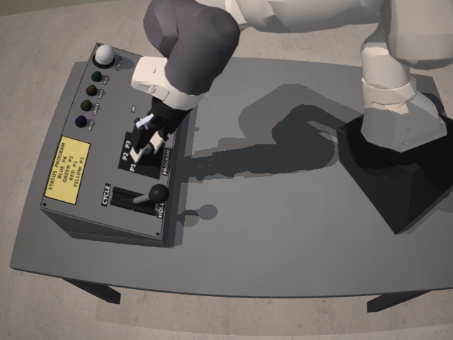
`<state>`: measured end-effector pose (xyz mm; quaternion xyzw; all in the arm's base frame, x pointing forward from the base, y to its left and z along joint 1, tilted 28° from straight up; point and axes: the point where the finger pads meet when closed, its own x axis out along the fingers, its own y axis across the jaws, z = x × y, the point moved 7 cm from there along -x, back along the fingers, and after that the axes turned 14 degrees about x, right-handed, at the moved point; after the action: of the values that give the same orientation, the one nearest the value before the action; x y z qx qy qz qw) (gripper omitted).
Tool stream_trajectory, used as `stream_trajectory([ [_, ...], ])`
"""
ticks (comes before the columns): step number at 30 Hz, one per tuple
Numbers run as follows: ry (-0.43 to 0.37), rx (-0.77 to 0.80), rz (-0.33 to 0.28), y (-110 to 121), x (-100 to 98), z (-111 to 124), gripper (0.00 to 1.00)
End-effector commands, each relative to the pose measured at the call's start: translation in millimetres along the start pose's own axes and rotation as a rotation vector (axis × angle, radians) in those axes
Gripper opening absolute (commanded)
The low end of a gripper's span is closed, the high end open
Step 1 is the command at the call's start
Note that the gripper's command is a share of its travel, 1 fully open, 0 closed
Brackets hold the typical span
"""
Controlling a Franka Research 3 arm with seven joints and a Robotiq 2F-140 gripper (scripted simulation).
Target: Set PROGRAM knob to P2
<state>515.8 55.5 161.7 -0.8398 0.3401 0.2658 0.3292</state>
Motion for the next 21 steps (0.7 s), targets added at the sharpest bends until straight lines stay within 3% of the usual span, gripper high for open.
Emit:
stream_trajectory([
  [1,0.005,0.006,-0.002,-1.1,1.0,0.0,0.0],
  [4,0.005,0.006,-0.002,-1.1,1.0,0.0,0.0],
  [5,0.005,0.006,-0.002,-1.1,1.0,0.0,0.44],
  [21,0.005,0.006,-0.002,-1.1,1.0,0.0,0.44],
])
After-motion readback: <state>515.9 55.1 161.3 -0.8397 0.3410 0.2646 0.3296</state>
